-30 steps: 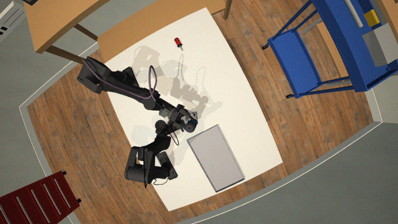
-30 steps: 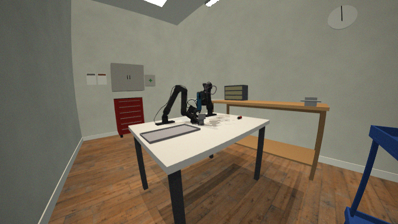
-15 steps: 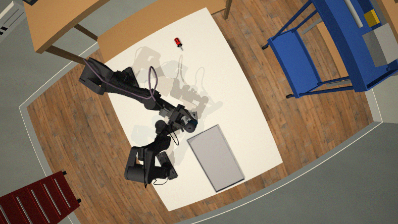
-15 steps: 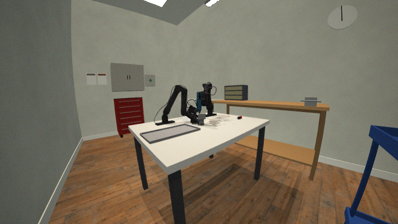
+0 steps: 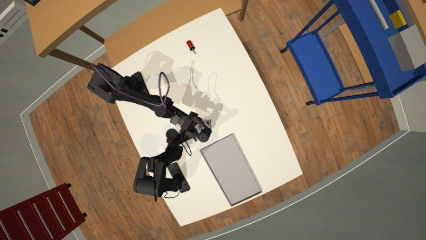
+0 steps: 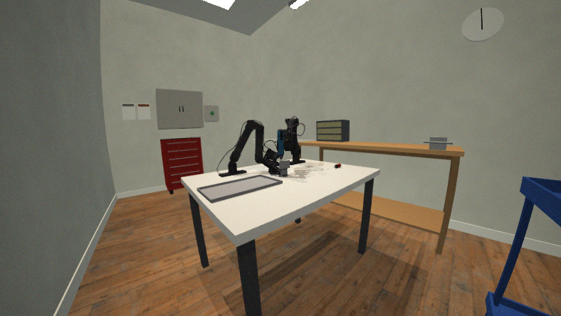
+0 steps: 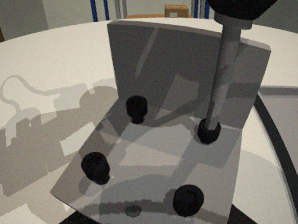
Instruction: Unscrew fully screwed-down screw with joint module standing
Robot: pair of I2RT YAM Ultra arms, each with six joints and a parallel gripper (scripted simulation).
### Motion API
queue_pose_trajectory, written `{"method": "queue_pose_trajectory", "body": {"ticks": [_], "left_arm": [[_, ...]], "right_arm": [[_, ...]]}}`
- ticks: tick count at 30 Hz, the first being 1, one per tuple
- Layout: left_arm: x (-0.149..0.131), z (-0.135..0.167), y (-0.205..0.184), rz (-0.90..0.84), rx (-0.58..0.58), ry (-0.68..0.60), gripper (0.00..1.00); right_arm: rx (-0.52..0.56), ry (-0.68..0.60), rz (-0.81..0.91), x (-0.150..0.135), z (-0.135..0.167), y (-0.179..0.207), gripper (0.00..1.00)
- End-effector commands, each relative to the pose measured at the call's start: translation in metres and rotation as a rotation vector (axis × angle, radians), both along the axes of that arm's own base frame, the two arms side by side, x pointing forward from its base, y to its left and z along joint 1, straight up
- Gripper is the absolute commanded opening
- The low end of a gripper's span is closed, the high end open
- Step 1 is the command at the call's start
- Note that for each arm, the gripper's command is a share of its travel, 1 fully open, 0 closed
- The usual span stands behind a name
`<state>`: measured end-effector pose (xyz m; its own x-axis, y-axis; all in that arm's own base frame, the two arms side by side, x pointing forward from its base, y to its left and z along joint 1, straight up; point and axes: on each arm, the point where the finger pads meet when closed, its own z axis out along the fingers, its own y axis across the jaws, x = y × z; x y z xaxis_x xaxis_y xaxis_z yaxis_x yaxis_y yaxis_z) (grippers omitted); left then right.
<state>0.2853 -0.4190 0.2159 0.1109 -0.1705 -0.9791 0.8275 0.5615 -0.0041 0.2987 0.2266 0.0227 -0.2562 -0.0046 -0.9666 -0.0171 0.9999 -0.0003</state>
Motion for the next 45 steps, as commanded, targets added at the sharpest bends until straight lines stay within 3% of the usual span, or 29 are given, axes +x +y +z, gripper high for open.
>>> {"method": "queue_pose_trajectory", "body": {"ticks": [1, 4, 16, 45], "left_arm": [[-0.004, 0.025, 0.003, -0.001, -0.068, -0.048, 0.42], [-0.002, 0.014, 0.000, -0.001, -0.054, -0.039, 0.42], [-0.002, 0.031, 0.001, -0.001, -0.116, -0.080, 0.42], [0.000, 0.017, -0.003, -0.001, -0.139, -0.095, 0.42]], "right_arm": [[0.019, -0.012, -0.002, 0.002, 0.005, 0.002, 0.59], [0.019, -0.012, -0.002, 0.002, 0.005, 0.002, 0.59], [0.019, -0.012, -0.002, 0.002, 0.005, 0.002, 0.59], [0.019, -0.012, -0.002, 0.002, 0.005, 0.002, 0.59]]}}
